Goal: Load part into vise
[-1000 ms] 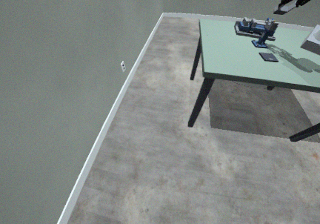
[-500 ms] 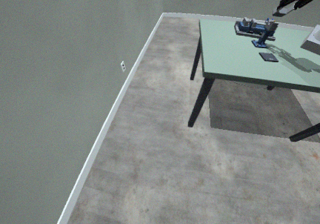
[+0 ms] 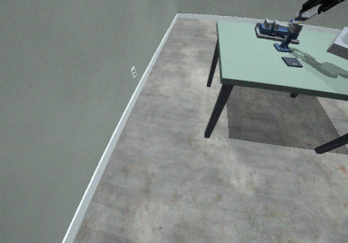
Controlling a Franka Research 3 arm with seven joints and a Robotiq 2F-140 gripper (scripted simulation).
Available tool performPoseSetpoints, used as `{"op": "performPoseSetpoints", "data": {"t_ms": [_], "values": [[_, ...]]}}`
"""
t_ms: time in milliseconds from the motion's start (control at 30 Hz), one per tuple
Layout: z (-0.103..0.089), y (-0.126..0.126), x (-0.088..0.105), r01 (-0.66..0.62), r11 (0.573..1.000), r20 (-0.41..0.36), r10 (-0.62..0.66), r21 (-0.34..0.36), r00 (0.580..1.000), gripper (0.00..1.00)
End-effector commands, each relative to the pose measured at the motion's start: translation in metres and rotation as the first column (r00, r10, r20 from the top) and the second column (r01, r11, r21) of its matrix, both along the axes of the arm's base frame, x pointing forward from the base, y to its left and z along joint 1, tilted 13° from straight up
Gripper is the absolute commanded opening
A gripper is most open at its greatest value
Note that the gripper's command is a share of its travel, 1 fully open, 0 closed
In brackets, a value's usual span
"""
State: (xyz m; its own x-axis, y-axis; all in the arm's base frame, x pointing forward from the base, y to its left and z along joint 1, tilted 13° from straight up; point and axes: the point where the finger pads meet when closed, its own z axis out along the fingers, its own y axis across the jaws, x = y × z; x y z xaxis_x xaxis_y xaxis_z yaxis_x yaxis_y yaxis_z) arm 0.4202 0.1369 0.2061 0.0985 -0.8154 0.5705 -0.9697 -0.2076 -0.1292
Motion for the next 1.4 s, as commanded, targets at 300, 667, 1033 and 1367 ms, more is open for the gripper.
{"op": "performPoseSetpoints", "data": {"t_ms": [300, 667, 1033, 1367], "values": [[-0.014, 0.003, 0.003, 0.013, 1.000, 0.014, -0.013, 0.004, 1.000, 0.00], [-0.023, 0.005, 0.004, 0.013, 1.000, 0.014, -0.013, 0.004, 1.000, 0.00], [-0.030, 0.006, 0.005, 0.013, 1.000, 0.014, -0.013, 0.004, 1.000, 0.00], [-0.036, 0.007, 0.005, 0.013, 1.000, 0.014, -0.013, 0.004, 1.000, 0.00]]}}
